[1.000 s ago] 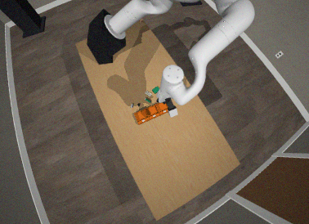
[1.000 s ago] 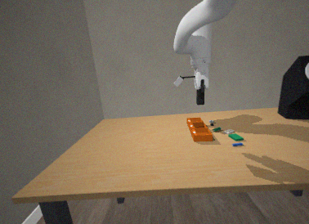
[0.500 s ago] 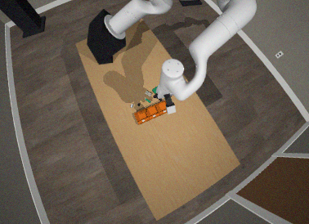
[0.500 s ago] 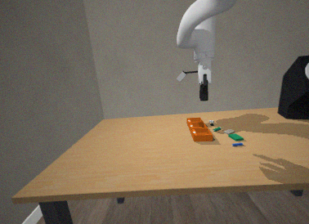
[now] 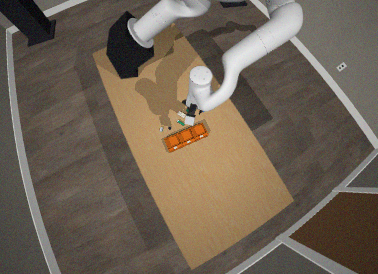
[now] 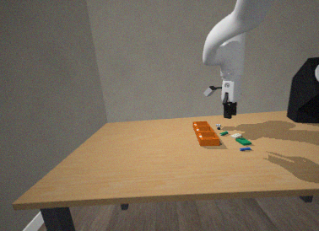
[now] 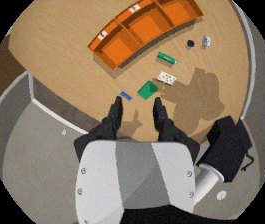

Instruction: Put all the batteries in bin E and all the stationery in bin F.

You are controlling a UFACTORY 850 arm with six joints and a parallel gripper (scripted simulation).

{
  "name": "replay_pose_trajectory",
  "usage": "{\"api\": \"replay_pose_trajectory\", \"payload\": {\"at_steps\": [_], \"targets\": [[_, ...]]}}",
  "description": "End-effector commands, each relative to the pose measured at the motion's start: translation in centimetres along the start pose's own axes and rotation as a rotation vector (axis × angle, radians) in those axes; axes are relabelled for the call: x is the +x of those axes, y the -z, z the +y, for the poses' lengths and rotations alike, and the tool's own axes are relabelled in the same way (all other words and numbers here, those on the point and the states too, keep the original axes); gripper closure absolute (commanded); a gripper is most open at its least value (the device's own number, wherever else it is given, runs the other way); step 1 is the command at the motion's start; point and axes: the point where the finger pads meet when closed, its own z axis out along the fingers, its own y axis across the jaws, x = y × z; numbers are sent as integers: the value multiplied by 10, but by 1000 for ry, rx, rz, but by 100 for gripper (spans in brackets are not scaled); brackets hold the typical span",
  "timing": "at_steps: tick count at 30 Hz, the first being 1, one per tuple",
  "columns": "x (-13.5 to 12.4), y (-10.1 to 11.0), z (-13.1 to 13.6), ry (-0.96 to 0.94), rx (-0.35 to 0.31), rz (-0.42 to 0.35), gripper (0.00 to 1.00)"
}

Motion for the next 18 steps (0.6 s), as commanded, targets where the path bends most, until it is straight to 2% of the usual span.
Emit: {"api": "replay_pose_trajectory", "payload": {"at_steps": [1,4,5,9,15,18], "targets": [[-21,-22,12,-157,2,4,44],[-27,-27,15,-195,2,4,44],[-32,-33,19,-303,2,4,44],[-51,-51,30,-427,3,4,44],[-54,-51,31,-648,4,7,44],[-53,-51,31,-653,4,7,44]]}}
